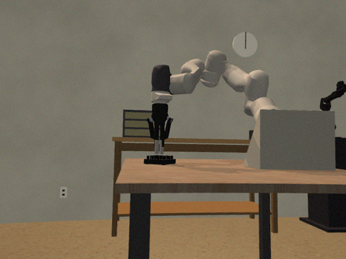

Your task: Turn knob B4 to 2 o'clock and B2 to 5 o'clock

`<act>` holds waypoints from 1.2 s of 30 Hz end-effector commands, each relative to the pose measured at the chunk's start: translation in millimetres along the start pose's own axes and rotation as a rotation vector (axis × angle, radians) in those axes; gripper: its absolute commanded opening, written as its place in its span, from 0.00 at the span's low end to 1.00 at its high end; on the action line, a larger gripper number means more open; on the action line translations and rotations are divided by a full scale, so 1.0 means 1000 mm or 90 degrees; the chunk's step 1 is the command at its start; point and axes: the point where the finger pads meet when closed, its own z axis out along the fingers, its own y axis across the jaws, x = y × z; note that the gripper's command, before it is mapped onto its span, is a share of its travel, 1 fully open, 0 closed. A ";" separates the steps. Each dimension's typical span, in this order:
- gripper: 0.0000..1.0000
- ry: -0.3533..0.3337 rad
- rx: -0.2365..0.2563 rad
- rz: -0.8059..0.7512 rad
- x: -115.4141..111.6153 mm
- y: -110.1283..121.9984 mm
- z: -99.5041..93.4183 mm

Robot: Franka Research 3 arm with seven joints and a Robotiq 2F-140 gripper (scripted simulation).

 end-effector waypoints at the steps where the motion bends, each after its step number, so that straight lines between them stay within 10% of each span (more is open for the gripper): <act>1: 0.12 0.000 0.000 0.002 -0.001 0.000 0.003; 36: 0.12 0.000 0.000 0.002 -0.001 0.000 0.015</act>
